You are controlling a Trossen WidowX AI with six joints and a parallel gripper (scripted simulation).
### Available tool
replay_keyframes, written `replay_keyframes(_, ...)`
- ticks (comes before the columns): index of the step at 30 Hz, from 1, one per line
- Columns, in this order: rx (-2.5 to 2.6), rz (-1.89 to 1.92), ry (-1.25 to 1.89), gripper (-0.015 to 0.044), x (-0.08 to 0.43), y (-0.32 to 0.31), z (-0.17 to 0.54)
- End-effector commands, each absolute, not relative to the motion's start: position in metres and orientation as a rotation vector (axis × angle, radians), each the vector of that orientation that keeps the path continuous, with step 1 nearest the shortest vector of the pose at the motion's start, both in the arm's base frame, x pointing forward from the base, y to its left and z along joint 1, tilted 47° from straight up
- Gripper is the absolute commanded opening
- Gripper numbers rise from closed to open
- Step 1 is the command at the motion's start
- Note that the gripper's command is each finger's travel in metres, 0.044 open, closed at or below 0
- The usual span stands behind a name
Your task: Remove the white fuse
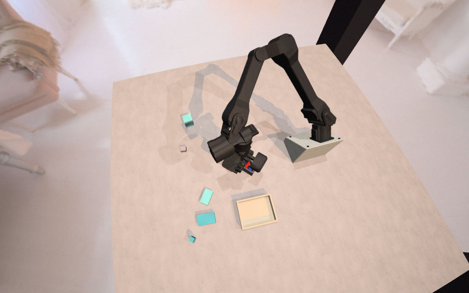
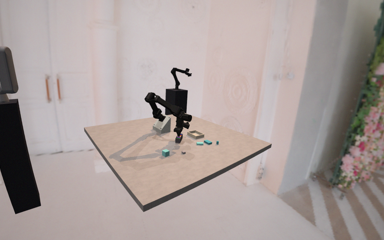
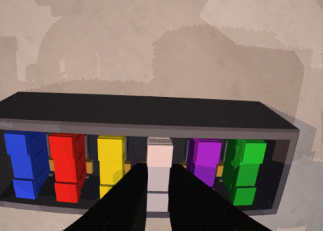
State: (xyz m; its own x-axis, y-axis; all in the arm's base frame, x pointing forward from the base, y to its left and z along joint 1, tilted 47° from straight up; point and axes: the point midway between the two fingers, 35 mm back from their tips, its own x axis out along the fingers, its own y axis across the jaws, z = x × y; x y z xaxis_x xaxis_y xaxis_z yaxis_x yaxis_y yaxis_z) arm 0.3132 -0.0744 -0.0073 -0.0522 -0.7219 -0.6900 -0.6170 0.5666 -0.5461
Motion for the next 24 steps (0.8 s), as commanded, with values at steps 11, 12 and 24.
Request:
replay_keyframes(11,-1.112,-0.126,1.739,0.0000,0.3145,-0.0689,-0.0023)
replay_keyframes(12,-1.112,-0.126,1.739,0.0000,0.3146,-0.0685,-0.0020)
replay_keyframes(24,-1.113,-0.125,1.739,0.0000,0.3149,-0.0642,0.0020)
